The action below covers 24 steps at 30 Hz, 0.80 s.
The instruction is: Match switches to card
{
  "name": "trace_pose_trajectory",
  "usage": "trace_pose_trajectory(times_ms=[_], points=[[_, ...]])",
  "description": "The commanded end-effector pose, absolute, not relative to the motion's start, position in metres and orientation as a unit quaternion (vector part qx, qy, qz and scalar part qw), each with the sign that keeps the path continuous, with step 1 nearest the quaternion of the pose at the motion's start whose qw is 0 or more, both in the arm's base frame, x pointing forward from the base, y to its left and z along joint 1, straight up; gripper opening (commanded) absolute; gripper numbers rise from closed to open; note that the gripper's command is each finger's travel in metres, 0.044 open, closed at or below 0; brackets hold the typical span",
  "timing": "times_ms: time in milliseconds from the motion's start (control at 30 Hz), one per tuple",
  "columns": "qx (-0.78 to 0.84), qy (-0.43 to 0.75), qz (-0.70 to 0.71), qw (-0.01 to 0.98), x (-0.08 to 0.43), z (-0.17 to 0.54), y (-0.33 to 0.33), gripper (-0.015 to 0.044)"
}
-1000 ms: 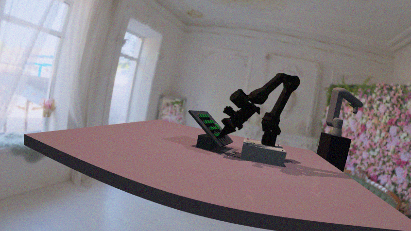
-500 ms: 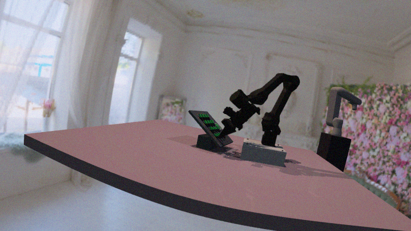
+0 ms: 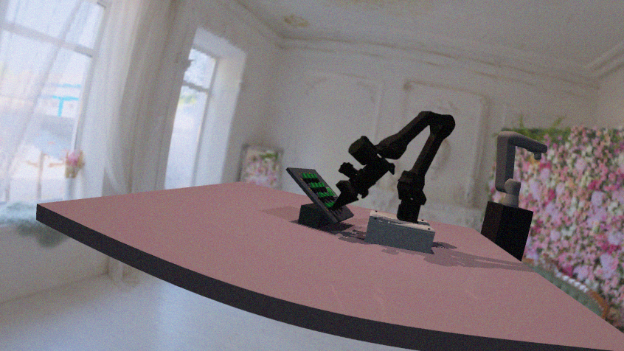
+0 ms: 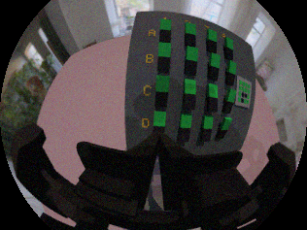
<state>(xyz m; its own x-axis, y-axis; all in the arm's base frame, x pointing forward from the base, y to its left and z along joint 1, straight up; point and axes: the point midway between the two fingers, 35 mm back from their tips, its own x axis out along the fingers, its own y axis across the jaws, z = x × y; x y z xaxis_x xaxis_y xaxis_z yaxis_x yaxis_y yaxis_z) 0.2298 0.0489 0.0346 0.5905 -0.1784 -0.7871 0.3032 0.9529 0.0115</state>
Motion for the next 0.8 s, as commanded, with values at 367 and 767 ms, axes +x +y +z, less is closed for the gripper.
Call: trace_pose_trajectory(times_ms=[367, 767], points=[[0.071, 0.433, -0.133, 0.889, 0.2306, 0.0323, 0.0490, 0.0000], [0.071, 0.433, -0.133, 0.889, 0.2315, 0.0310, 0.0487, 0.0000]])
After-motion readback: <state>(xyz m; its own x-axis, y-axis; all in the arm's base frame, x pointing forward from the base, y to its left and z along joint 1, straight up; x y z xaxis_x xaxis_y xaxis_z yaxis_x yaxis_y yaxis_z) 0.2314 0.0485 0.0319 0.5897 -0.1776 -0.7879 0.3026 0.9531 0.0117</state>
